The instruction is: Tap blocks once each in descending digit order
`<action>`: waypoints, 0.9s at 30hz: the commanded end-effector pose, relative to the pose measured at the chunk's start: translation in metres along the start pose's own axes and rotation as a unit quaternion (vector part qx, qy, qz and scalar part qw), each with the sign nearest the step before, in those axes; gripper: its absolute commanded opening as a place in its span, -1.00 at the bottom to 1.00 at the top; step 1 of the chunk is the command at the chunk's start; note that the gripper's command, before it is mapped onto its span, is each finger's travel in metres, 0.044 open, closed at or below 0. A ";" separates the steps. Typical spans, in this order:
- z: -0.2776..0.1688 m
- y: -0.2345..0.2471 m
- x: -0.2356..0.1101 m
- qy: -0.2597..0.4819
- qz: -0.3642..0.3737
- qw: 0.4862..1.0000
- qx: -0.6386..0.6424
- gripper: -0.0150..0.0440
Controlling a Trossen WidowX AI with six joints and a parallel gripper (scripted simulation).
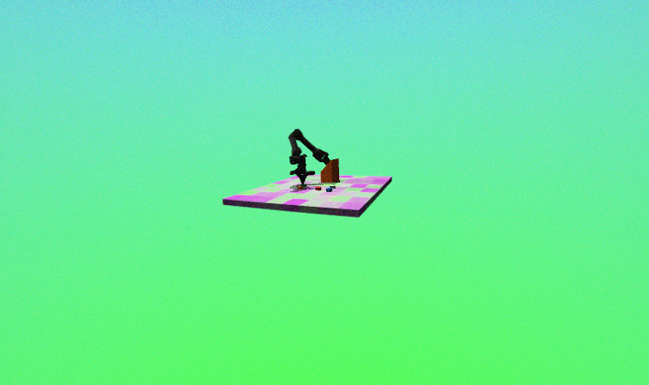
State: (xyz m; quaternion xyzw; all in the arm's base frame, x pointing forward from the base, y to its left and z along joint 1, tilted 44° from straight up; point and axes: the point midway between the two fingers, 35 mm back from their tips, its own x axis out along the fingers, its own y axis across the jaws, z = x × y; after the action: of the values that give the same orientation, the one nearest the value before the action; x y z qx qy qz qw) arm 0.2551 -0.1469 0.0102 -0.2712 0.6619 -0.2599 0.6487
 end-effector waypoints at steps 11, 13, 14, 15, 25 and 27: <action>-0.001 0.001 -0.029 0.003 0.001 1.000 -0.003 -0.42; 0.001 0.002 -0.050 0.002 0.004 1.000 -0.003 -0.42; 0.002 0.003 -0.066 0.002 0.005 1.000 -0.003 -0.42; 0.002 0.003 -0.083 0.002 0.005 1.000 -0.003 -0.42; 0.005 0.007 -0.108 0.002 0.004 1.000 -0.003 -0.42; 0.021 0.023 -0.111 0.001 0.006 1.000 -0.003 -0.42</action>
State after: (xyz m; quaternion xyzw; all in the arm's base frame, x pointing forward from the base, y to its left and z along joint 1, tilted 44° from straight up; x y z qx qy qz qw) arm 0.2615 -0.0687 0.0828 -0.2720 0.6640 -0.2582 0.6469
